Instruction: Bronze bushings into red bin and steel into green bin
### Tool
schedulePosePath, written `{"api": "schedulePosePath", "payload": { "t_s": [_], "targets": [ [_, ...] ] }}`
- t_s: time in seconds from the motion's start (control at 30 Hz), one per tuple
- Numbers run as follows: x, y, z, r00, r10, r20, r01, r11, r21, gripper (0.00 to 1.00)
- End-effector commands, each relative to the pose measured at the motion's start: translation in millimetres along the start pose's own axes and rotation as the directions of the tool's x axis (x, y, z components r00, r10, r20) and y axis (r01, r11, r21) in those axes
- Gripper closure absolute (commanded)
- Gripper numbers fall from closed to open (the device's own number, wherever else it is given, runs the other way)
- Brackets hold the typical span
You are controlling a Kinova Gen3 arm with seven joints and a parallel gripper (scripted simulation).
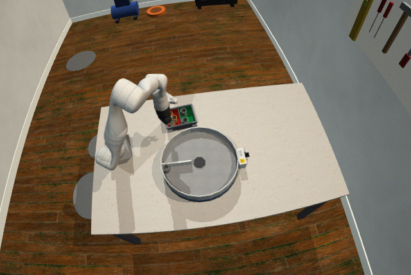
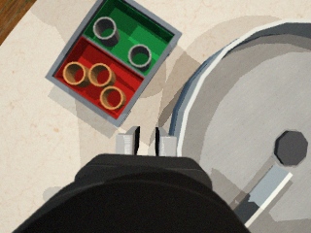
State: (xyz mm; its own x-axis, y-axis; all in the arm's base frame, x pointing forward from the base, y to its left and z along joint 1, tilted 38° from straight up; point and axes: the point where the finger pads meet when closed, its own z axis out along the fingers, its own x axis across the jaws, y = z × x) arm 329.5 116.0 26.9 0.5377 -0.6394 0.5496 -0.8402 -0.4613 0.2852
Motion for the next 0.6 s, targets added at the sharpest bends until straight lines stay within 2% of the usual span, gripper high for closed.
{"api": "schedulePosePath", "payload": {
  "t_s": [0.0, 0.07, 0.17, 0.23, 0.3, 0.4, 0.5, 0.57],
  "targets": [
    [22.0, 16.5, -2.4, 1.0, 0.004, 0.005, -0.005, 1.0, 0.016, 0.55],
    [35.7, 32.0, -1.1, 1.0, 0.004, 0.005, -0.004, 1.0, 0.016, 0.55],
    [35.7, 32.0, -1.1, 1.0, 0.004, 0.005, -0.004, 1.0, 0.016, 0.55],
    [49.3, 47.4, 0.2, 1.0, 0.004, 0.006, -0.004, 1.0, 0.016, 0.55],
    [49.3, 47.4, 0.2, 1.0, 0.004, 0.006, -0.004, 1.0, 0.016, 0.55],
    [69.8, 70.6, 2.2, 1.0, 0.003, 0.006, -0.003, 1.0, 0.016, 0.55],
    [69.8, 70.6, 2.2, 1.0, 0.003, 0.006, -0.003, 1.0, 0.016, 0.55],
    [83.5, 86.1, 3.5, 1.0, 0.003, 0.006, -0.003, 1.0, 0.015, 0.55]
  ]
}}
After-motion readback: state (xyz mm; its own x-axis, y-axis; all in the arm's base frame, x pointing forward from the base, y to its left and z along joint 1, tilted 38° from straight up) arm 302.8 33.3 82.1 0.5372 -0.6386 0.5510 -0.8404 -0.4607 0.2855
